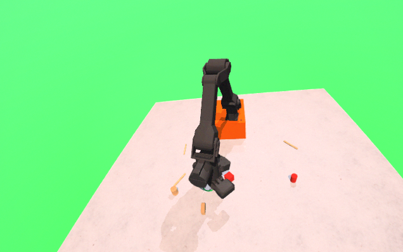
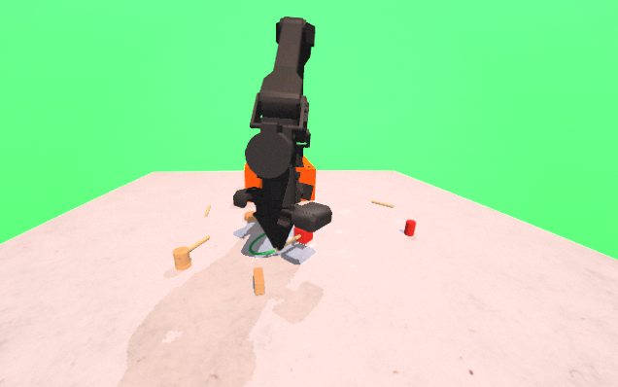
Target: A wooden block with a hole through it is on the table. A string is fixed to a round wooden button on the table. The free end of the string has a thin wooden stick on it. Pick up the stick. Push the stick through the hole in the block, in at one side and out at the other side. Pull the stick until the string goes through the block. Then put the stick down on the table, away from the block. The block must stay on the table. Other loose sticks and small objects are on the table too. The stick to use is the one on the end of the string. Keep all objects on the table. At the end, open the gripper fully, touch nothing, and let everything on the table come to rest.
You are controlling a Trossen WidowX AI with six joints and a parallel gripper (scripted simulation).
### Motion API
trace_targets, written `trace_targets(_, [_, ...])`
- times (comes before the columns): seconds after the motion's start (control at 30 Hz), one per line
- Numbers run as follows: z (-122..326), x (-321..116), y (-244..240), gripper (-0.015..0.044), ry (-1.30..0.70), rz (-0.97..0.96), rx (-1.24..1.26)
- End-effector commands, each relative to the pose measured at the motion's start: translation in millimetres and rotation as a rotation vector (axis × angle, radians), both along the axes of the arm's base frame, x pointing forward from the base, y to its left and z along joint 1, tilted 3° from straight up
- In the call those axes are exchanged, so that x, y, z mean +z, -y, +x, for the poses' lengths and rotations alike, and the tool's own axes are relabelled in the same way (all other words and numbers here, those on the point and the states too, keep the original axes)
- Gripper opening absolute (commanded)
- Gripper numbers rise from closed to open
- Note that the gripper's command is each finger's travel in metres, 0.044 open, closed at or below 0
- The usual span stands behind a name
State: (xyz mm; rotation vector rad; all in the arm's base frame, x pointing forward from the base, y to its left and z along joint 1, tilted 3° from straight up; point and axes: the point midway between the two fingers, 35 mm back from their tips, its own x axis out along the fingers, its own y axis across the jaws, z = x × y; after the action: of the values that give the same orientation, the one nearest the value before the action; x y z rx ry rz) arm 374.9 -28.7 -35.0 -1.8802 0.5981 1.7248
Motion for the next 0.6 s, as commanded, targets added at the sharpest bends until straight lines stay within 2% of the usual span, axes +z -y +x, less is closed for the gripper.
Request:
trace_targets(0.0, [-5, 0, -4, 0.0, 0.002, -0.003, -0.002])
trace_targets(0.57, [-23, -1, -19, 0.0, 0.0, -0.002, -0.002])
